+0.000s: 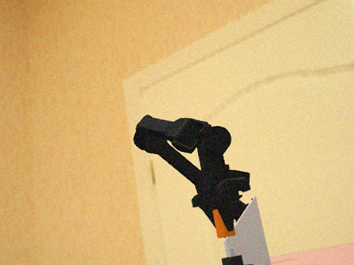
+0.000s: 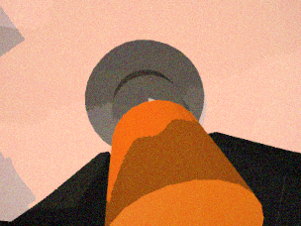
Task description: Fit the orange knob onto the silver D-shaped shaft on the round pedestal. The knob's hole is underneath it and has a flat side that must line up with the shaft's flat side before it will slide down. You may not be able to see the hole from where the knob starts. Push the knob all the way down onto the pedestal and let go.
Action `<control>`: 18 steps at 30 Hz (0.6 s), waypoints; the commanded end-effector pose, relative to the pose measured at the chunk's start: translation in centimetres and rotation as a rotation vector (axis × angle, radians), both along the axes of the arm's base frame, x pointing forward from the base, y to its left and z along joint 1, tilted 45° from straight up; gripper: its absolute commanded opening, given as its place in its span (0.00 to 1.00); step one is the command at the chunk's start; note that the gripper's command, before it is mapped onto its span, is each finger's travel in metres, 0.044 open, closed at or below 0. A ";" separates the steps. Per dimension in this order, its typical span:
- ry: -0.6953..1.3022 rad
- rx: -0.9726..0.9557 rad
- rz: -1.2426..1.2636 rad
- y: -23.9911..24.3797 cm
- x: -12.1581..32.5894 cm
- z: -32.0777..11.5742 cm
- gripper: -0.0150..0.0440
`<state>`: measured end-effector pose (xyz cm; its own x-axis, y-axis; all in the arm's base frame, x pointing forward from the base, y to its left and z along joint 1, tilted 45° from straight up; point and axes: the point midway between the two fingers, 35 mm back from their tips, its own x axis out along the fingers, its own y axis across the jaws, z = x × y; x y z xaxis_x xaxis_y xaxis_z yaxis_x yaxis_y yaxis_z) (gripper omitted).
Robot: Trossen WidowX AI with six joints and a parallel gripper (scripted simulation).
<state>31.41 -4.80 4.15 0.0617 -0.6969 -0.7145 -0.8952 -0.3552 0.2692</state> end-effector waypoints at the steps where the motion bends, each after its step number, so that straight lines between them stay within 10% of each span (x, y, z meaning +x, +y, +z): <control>1: 0.074 -0.010 0.080 0.2 0.0 -0.1 0.25; 18: 0.367 -0.036 0.379 0.2 0.0 -0.1 0.25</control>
<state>31.27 -4.59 3.92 0.0608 -0.6977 -0.7138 -0.6189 -0.5874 0.5214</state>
